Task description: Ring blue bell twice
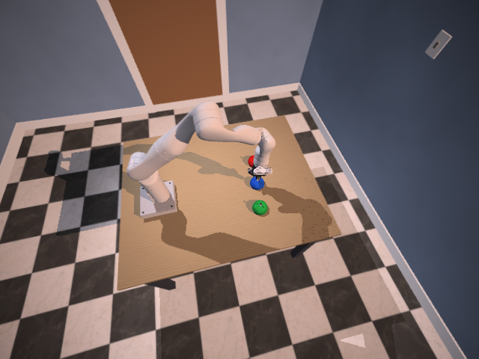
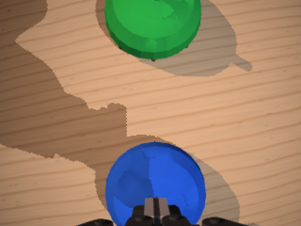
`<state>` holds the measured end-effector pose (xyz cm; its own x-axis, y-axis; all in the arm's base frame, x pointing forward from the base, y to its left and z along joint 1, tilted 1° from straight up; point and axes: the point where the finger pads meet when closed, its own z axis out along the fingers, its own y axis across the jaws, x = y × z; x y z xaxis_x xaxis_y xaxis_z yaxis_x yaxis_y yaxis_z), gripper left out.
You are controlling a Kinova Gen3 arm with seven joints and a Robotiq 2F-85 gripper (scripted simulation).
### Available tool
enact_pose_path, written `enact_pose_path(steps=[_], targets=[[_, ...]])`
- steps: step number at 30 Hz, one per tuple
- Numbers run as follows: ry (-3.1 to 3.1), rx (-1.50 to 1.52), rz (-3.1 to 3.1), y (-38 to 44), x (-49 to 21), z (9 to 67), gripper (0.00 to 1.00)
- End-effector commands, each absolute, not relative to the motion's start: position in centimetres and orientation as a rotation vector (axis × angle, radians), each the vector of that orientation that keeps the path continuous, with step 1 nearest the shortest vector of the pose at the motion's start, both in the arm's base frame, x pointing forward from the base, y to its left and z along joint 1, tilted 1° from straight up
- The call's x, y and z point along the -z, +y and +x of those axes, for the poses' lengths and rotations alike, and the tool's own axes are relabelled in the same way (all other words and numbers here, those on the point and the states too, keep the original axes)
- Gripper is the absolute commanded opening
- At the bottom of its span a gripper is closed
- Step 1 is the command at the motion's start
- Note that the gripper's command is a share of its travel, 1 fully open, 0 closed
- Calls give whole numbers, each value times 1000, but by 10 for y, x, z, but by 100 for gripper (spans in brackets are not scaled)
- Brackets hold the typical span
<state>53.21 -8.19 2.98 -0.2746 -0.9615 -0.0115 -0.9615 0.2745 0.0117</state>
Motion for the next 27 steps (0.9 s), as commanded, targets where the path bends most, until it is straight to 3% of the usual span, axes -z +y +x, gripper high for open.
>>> enact_pose_path(steps=[1, 27], targets=[[2506, -27, -1891, -82, -29, 532, 0], [2506, -27, -1891, -81, -33, 532, 0]])
